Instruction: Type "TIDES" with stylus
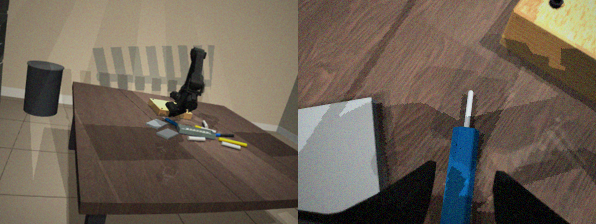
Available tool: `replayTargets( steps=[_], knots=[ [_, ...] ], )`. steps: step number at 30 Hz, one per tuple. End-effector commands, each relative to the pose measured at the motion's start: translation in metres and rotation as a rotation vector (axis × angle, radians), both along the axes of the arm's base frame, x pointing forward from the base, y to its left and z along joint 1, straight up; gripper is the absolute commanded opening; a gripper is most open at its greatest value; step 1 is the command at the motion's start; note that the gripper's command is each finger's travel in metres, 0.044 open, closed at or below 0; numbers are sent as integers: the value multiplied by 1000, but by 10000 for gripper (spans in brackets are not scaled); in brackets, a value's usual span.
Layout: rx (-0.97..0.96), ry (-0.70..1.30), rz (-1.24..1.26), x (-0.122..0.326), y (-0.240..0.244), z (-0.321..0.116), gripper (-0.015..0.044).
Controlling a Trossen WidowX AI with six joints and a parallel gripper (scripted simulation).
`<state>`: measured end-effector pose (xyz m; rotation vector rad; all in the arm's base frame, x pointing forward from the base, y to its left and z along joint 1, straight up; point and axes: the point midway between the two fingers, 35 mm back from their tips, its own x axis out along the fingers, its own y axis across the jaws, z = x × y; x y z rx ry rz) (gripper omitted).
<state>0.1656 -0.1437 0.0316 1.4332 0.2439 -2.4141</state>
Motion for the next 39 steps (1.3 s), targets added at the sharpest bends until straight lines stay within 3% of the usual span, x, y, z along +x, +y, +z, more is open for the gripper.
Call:
replayTargets(
  steps=[1, 28, 33, 39],
  knots=[
    [-2, 3, 0, -1, 0, -4, 150],
    [-2, 3, 0, 0, -1, -30, 150],
    [0, 1, 0, 0, -1, -28, 19],
    [0, 1, 0, 0, -1, -28, 0]
  ],
)
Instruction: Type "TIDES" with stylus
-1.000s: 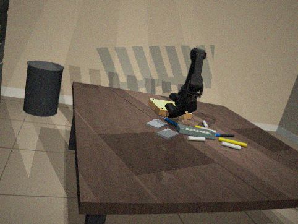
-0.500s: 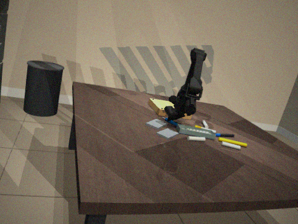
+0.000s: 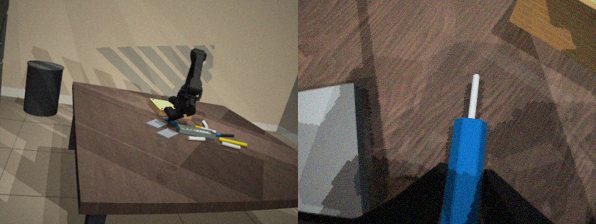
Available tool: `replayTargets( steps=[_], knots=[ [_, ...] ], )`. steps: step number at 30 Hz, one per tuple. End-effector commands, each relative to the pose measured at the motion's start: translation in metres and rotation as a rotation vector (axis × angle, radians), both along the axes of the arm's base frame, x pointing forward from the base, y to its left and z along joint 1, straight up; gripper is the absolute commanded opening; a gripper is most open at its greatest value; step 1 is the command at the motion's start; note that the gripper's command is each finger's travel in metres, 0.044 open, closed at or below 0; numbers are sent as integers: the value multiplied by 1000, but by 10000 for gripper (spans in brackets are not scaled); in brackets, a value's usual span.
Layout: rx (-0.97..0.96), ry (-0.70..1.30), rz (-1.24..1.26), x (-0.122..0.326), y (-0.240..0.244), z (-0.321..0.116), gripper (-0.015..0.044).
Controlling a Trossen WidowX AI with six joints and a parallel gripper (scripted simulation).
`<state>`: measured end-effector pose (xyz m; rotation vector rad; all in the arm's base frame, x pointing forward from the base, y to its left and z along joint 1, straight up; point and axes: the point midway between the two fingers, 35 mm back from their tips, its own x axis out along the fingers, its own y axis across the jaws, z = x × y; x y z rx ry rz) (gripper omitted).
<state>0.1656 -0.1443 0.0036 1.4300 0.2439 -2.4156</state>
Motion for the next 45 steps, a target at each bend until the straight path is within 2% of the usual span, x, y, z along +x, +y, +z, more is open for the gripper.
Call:
replayTargets(
  steps=[1, 6, 14, 19, 32, 45],
  knots=[
    [1, -1, -1, 0, 0, 0, 0],
    [1, -1, -1, 1, 0, 6, 0],
    [0, 0, 0, -1, 0, 49, 0],
    [27, -8, 10, 1, 2, 46, 0],
    [553, -170, 228, 38, 40, 43, 0],
    [958, -521, 474, 86, 68, 62, 0]
  ],
)
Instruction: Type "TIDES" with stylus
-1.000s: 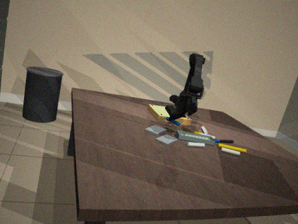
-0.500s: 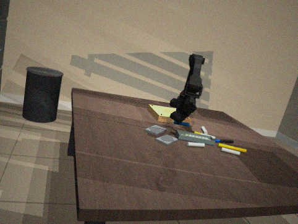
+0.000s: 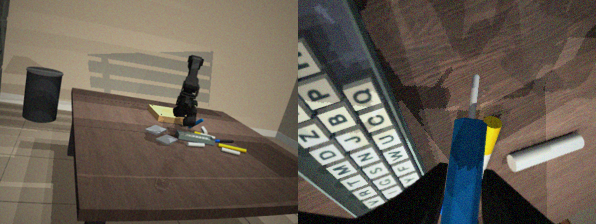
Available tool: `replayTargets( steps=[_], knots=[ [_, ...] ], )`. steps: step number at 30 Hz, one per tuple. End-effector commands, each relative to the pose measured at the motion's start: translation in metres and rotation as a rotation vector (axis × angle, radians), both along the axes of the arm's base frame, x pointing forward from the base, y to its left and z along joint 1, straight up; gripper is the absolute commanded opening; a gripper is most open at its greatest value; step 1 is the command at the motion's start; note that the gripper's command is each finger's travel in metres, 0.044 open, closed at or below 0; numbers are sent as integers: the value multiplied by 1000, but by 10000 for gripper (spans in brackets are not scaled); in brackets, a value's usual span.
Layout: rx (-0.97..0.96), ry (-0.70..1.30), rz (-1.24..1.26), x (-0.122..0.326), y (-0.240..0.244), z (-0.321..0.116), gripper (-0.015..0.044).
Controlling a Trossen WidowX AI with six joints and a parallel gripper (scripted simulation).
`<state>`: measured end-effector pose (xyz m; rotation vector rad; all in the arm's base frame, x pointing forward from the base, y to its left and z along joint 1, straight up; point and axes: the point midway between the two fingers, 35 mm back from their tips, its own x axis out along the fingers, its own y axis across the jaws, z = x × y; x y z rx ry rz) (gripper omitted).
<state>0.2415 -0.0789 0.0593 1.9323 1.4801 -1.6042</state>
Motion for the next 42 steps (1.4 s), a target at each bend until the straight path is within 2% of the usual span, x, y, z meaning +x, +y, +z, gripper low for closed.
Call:
replayTargets(
  steps=[1, 15, 21, 27, 38, 41, 42],
  knots=[
    [93, -110, 33, 14, 4, 9, 0],
    [380, -632, 109, 69, 8, 49, 0],
    [382, -639, 109, 69, 8, 46, 0],
    [383, -639, 109, 69, 8, 17, 0],
    [383, -639, 109, 69, 8, 16, 0],
    [382, -639, 109, 71, 7, 15, 79],
    [382, -639, 109, 72, 6, 15, 81]
  ],
)
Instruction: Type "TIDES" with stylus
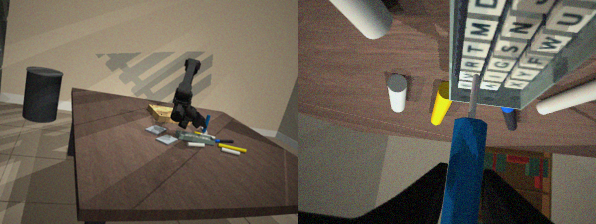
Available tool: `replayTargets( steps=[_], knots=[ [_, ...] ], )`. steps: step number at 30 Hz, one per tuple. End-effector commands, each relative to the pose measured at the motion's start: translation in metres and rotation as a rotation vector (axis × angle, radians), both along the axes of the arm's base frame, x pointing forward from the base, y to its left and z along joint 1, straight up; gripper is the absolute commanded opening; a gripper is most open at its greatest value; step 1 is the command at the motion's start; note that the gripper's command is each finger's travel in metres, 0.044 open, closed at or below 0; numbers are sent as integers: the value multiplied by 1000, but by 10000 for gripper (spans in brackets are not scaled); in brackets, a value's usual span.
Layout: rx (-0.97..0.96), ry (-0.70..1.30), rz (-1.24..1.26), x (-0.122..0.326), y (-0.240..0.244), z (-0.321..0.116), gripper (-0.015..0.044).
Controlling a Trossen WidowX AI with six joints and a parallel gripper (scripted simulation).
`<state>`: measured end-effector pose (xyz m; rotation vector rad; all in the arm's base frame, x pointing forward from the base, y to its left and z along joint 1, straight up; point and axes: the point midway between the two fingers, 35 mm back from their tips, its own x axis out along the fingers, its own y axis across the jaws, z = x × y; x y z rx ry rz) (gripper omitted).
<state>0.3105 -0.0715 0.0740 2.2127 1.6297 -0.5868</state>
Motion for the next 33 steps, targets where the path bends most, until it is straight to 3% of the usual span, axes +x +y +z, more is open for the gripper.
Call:
replayTargets(
  steps=[1, 33],
  knots=[
    [-2, -10, 0, 4, -2, 0, 81],
    [-2, -10, 0, 4, -2, -18, 81]
  ],
)
